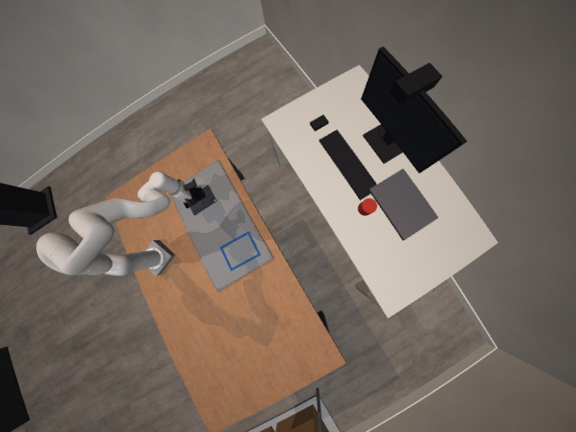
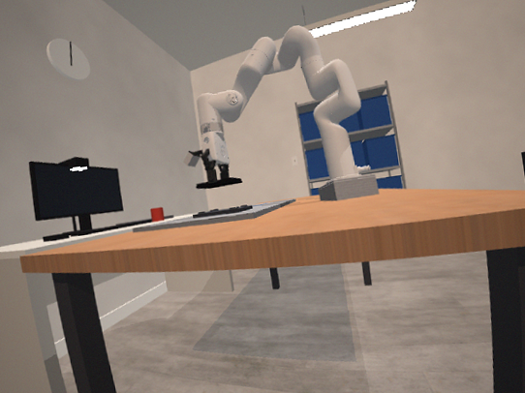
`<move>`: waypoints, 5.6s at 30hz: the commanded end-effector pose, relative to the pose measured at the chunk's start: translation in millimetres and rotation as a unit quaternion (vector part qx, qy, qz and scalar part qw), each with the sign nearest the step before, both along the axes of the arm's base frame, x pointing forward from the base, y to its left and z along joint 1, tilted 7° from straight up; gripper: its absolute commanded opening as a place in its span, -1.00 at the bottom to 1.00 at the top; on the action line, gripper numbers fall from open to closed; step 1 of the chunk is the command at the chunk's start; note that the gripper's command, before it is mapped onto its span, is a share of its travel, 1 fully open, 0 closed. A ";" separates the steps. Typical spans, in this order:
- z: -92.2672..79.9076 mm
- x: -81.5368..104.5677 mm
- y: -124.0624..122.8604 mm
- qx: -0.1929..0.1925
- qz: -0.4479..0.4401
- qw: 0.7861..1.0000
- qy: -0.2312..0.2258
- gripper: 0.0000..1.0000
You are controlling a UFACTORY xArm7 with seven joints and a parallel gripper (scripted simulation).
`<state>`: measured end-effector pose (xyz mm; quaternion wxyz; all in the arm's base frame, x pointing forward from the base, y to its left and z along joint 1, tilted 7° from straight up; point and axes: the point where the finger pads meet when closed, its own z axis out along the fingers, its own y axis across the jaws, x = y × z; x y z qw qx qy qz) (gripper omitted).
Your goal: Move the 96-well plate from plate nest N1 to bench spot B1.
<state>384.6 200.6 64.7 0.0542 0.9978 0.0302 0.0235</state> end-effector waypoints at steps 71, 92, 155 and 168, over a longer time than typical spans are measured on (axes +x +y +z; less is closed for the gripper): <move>19.7 47.8 -210.2 0.002 -0.024 1.000 -0.004 -1.00; 24.6 59.9 -265.5 0.001 -0.024 1.000 -0.004 -1.00; 35.3 86.5 -385.9 0.001 -0.024 1.000 -0.005 -1.00; 35.3 86.4 -385.7 0.001 -0.024 1.000 -0.005 -1.00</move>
